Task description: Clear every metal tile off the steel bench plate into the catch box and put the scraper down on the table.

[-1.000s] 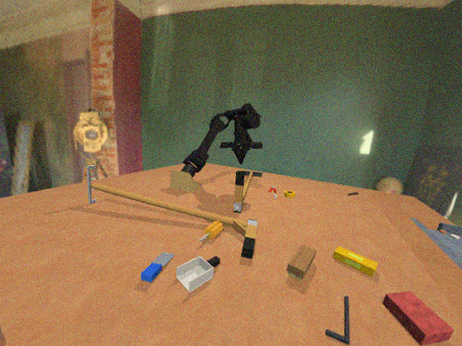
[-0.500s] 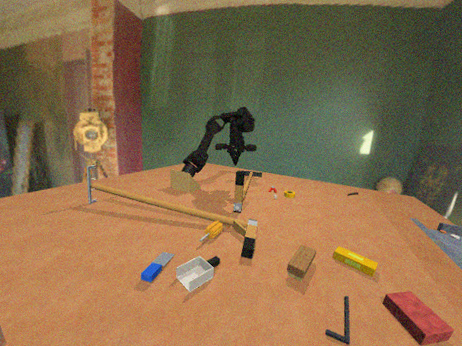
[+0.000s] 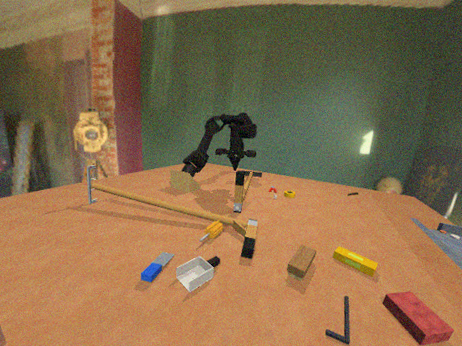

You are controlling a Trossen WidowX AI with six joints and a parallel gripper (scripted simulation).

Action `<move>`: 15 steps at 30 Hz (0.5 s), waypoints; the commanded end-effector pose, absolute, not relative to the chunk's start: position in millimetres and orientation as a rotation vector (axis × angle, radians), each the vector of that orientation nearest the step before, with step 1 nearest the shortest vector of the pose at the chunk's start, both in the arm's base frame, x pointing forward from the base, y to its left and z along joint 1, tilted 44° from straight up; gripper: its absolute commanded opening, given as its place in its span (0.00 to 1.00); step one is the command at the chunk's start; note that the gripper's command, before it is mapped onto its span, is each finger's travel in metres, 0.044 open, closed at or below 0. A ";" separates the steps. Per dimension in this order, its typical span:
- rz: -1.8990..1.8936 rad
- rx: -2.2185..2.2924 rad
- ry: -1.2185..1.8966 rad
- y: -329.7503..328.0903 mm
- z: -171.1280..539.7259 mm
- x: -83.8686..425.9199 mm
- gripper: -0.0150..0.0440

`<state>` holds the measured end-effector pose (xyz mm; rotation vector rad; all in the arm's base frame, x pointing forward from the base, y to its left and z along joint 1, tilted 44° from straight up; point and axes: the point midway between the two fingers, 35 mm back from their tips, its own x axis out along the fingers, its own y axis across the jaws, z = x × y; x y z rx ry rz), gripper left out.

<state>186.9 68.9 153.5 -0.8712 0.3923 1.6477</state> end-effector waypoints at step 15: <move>1.664 -0.900 0.374 94.2 128.4 185.3 0.25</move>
